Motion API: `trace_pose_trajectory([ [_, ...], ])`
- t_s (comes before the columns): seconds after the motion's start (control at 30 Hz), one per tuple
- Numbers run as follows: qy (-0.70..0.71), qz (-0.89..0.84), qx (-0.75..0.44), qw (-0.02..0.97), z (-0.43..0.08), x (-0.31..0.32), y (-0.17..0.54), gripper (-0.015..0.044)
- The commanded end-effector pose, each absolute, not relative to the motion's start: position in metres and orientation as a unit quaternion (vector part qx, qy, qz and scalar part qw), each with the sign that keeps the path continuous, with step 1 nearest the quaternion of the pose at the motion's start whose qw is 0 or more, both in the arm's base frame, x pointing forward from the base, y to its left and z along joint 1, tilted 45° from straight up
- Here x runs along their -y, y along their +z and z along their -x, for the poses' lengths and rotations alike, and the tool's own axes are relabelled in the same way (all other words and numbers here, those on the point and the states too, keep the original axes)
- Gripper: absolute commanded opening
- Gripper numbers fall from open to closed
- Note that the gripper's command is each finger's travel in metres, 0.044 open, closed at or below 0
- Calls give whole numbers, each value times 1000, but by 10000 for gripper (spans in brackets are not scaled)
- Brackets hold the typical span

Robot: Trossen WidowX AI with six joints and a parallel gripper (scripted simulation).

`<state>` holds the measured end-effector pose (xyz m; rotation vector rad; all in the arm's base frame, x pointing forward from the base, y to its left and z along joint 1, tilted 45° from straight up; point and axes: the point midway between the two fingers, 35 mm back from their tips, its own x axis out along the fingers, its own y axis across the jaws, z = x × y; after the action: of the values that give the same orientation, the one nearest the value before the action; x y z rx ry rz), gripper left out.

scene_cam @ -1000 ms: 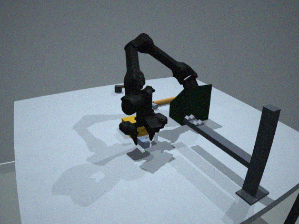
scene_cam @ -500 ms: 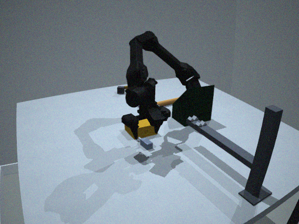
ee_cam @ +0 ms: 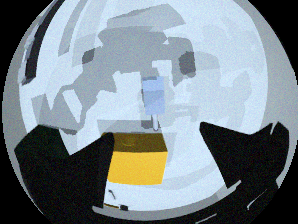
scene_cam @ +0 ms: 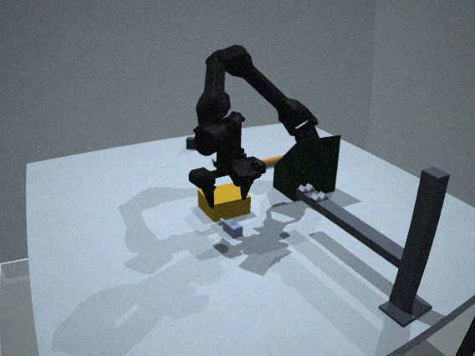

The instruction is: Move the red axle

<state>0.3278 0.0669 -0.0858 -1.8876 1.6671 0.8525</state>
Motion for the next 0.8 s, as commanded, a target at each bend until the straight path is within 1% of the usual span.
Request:
trace_pose_trajectory([
  [0.0,301,683,-616,251,-331,-30,-50,440],
  [0.3,275,676,-630,266,-297,57,29,440],
  [0.77,275,675,-630,266,-298,67,22,440],
])
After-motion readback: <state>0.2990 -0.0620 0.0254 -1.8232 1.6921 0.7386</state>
